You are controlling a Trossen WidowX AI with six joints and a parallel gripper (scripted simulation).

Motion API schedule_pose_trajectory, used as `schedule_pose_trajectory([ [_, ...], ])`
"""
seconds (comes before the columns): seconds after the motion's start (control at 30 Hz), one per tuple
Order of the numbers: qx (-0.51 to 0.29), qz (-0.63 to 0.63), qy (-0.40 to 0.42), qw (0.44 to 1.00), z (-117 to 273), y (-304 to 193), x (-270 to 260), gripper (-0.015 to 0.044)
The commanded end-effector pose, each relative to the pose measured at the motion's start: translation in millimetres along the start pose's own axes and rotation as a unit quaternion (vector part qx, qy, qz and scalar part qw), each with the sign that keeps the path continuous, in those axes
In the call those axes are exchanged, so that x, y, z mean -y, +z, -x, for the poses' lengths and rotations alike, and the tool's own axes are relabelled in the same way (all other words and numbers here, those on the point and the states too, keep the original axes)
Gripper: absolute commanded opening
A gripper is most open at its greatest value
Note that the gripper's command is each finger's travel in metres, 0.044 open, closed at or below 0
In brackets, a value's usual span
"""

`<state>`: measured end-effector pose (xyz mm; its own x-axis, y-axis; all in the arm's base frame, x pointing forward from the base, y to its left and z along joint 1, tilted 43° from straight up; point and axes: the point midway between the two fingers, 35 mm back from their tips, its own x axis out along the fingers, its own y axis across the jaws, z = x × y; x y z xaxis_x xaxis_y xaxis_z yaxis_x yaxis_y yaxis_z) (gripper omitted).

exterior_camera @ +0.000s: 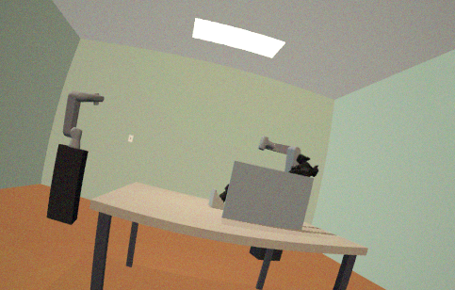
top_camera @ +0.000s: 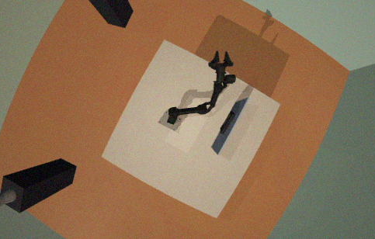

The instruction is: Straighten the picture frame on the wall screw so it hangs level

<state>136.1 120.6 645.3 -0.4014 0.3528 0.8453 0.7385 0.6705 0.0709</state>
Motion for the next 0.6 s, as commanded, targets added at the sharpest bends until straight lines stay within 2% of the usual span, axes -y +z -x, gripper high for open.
schedule_pose_trajectory([
  [0.0,0.000,0.000,-0.004,1.000,-1,1,2,0.0374],
  [0.13,-0.004,-0.024,-0.081,0.996,-20,25,40,0.0269],
  [0.17,-0.006,-0.042,-0.101,0.994,-22,31,50,0.0260],
  [0.37,-0.022,-0.153,-0.228,0.961,-25,60,112,0.0260],
  [0.57,-0.050,-0.271,-0.363,0.890,-5,69,180,0.0260],
])
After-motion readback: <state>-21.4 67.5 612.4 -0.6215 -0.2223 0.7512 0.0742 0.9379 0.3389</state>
